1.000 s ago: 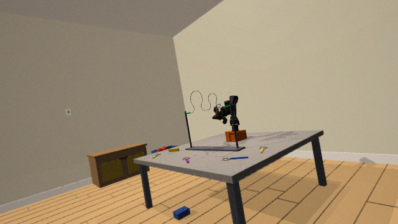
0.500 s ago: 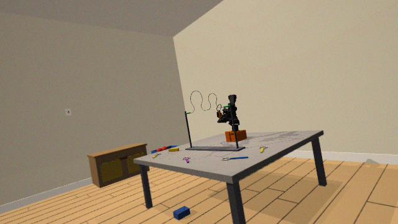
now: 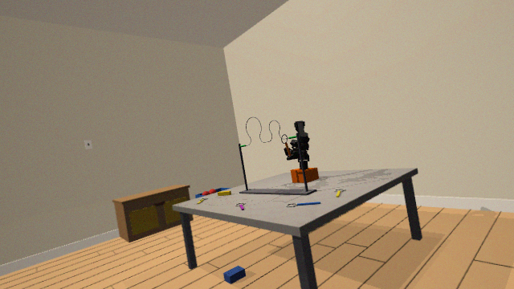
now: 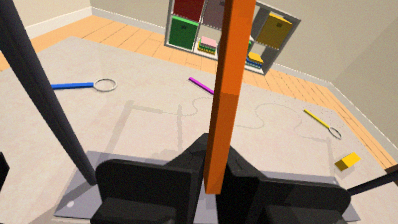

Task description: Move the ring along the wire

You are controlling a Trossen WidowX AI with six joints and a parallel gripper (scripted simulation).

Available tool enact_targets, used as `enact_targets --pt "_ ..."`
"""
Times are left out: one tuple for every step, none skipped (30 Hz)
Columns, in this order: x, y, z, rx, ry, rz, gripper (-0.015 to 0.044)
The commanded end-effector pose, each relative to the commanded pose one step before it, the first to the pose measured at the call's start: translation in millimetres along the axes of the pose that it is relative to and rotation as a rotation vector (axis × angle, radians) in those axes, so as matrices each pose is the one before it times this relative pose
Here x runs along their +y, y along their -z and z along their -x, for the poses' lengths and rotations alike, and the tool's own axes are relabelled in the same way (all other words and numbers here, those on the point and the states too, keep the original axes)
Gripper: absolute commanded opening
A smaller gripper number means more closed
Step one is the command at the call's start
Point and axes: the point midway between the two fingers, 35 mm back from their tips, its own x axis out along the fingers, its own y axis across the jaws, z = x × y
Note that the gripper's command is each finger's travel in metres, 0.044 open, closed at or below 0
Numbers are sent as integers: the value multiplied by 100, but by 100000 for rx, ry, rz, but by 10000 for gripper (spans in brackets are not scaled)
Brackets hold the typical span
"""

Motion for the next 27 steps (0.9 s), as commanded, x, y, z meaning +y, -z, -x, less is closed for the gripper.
enact_targets --pt "1418 -140 218 899 -3175 -6363 -150" --pt "227 -8 34 111 -409 -912 -150" --pt "324 -11 49 152 -558 -1246 -150" --pt "249 -7 37 112 -416 -925 -150" --pt "209 -6 31 91 -343 -762 -150" --pt "194 -5 28 80 -307 -681 -150" --pt "172 -4 25 59 -236 -520 -150" --pt "162 -4 23 51 -210 -462 -150" --pt "161 -3 23 49 -204 -447 -150" --pt "161 -3 23 48 -203 -445 -150" --pt "158 -2 22 44 -188 -412 -150" --pt "142 -2 20 29 -138 -300 -150" --pt "134 -2 19 24 -119 -255 -150" --pt "132 -1 18 22 -113 -242 -150" --pt "132 -1 18 21 -111 -239 -150" --pt "130 -1 18 18 -102 -218 -150" --pt "121 -1 17 9 -72 -150 -150" --pt "116 -1 16 6 -61 -125 -150" --pt "115 -1 16 5 -57 -117 -150" --pt "115 0 16 4 -56 -115 -150" --pt "114 0 15 2 -51 -103 -150" --pt "109 0 15 -2 -36 -68 -150" --pt "106 0 14 -4 -30 -55 -150" --pt "106 0 14 -4 -29 -51 -150" --pt "106 0 14 -5 -28 -50 -150" --pt "105 0 14 -5 -25 -44 -150" --pt "103 0 14 -7 -18 -29 -150"
